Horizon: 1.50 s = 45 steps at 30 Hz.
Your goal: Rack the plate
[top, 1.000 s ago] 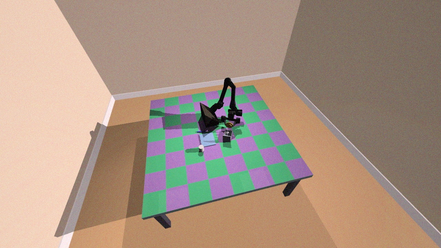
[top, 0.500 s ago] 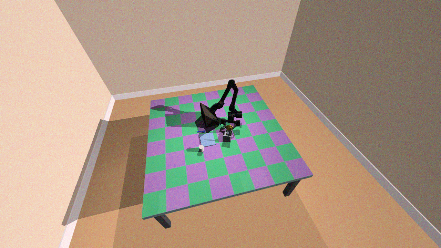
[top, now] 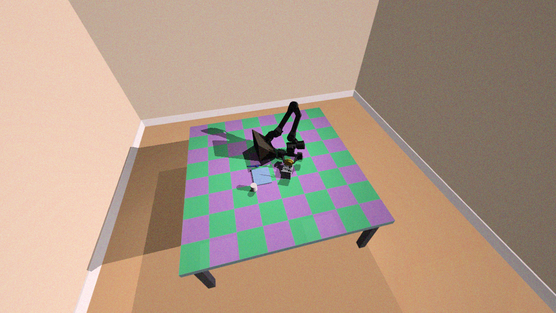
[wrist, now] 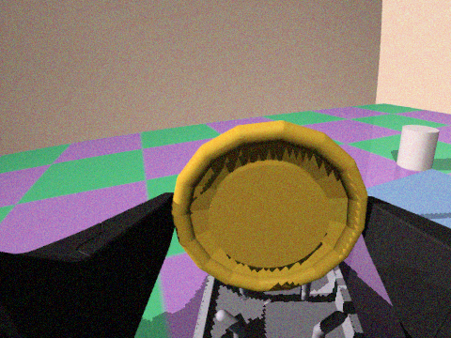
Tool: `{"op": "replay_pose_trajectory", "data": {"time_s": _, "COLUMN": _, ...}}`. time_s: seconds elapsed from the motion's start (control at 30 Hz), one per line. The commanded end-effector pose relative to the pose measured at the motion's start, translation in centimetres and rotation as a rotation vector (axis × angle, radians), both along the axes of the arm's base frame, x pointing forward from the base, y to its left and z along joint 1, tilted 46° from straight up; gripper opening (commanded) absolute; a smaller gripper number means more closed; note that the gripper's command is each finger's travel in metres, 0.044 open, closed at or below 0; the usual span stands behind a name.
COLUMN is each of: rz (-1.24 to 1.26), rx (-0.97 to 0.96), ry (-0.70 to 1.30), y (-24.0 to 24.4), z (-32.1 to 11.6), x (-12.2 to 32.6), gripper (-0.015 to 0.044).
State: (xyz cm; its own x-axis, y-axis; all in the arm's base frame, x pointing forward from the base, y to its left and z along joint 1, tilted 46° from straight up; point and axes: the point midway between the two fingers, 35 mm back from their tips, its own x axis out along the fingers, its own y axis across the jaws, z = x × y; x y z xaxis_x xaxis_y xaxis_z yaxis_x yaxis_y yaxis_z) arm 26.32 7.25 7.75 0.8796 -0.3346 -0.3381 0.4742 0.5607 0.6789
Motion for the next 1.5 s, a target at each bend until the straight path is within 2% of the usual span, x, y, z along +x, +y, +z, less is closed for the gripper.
{"op": "replay_pose_trajectory", "data": {"time_s": 0.0, "rz": 0.002, "rx": -0.007, "ry": 0.008, "y": 0.5, "z": -1.1, "x": -0.1, "gripper": 0.0}}
{"op": "replay_pose_trajectory", "data": {"time_s": 0.57, "rz": 0.008, "rx": -0.004, "ry": 0.011, "y": 1.0, "z": -1.6, "x": -0.2, "gripper": 0.0}}
{"op": "replay_pose_trajectory", "data": {"time_s": 1.07, "rz": 0.006, "rx": -0.003, "ry": 0.01, "y": 0.9, "z": -1.6, "x": -0.2, "gripper": 0.0394}}
{"op": "replay_pose_trajectory", "data": {"time_s": 1.33, "rz": 0.005, "rx": -0.003, "ry": 0.011, "y": 0.9, "z": -1.5, "x": -0.2, "gripper": 0.04}}
{"op": "replay_pose_trajectory", "data": {"time_s": 1.47, "rz": -0.001, "rx": -0.004, "ry": 0.031, "y": -0.9, "z": 0.4, "x": 0.5, "gripper": 0.04}}
